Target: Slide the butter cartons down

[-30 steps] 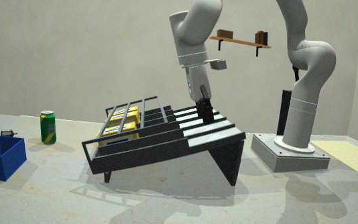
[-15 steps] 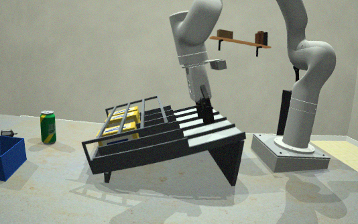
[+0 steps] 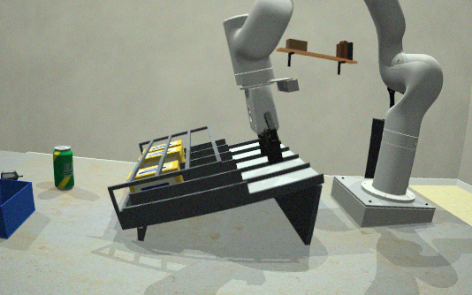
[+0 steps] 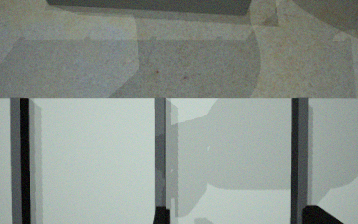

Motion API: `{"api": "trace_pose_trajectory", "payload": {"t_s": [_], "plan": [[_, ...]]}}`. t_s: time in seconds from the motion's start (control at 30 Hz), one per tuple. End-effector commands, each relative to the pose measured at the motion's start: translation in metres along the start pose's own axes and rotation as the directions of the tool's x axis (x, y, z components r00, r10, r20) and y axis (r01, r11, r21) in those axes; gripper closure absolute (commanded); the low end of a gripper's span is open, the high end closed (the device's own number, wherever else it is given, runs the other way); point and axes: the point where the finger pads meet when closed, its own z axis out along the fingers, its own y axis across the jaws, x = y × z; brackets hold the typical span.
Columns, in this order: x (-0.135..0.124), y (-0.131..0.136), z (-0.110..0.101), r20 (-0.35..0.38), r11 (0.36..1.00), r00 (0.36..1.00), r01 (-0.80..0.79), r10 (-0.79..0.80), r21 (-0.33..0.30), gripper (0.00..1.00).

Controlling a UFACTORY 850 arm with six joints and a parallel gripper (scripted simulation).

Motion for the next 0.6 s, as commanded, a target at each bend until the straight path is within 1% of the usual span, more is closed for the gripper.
{"api": "trace_pose_trajectory", "payload": {"t_s": [0.0, 0.43, 0.47, 0.57], "plan": [[-0.0006, 0.0001, -0.0008, 0.002, 1.000, 1.000, 0.000, 0.000, 0.000, 0.18], [-0.0006, 0.0001, -0.0008, 0.002, 1.000, 1.000, 0.000, 0.000, 0.000, 0.18], [-0.0006, 0.0001, -0.0008, 0.002, 1.000, 1.000, 0.000, 0.000, 0.000, 0.16], [-0.0006, 0.0001, -0.0008, 0.002, 1.000, 1.000, 0.000, 0.000, 0.000, 0.16]]}}
